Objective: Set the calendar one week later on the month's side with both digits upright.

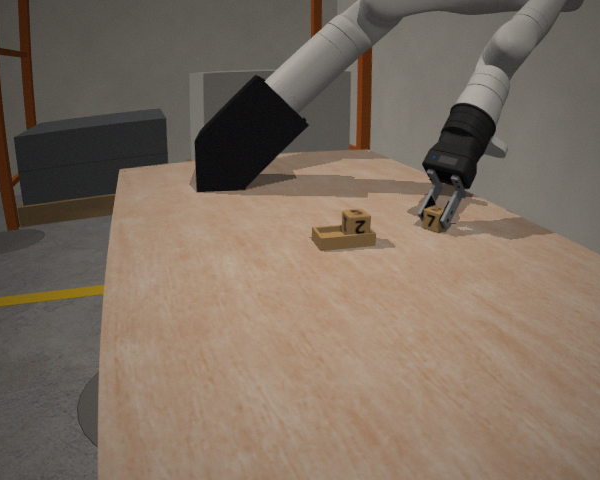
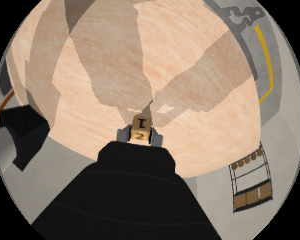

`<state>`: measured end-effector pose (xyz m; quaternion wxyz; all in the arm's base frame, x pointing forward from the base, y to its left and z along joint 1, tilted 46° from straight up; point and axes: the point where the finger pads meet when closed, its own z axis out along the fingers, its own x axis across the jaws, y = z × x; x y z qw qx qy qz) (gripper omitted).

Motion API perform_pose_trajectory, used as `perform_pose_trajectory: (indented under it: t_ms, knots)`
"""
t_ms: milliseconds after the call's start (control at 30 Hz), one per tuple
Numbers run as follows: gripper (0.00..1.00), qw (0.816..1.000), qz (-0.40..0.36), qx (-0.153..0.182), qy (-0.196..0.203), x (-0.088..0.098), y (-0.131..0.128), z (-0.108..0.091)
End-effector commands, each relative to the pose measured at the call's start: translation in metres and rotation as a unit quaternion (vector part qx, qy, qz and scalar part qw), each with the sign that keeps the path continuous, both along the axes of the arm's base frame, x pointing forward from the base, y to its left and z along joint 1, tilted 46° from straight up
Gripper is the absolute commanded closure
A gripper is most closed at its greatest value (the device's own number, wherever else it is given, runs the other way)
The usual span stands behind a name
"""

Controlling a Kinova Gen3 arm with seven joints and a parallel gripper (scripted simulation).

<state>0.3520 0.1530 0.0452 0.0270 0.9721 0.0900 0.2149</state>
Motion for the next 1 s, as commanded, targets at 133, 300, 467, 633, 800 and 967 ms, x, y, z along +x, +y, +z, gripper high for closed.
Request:
perform_pose_trajectory:
  t_ms: [133,300,467,633,800,967]
  knots:
    - [0.43,1.000,0.000,0.004,-0.001,0.000,0.003,0.002]
    - [0.43,1.000,-0.003,0.001,0.002,-0.004,-0.006,0.006]
    - [0.43,1.000,-0.005,0.001,0.001,-0.006,-0.021,0.019]
    - [0.43,1.000,-0.005,0.001,0.001,-0.011,-0.035,0.034]
    - [0.43,1.000,-0.005,0.001,0.001,-0.013,-0.042,0.041]
    - [0.43,1.000,-0.003,0.001,0.002,-0.015,-0.047,0.048]
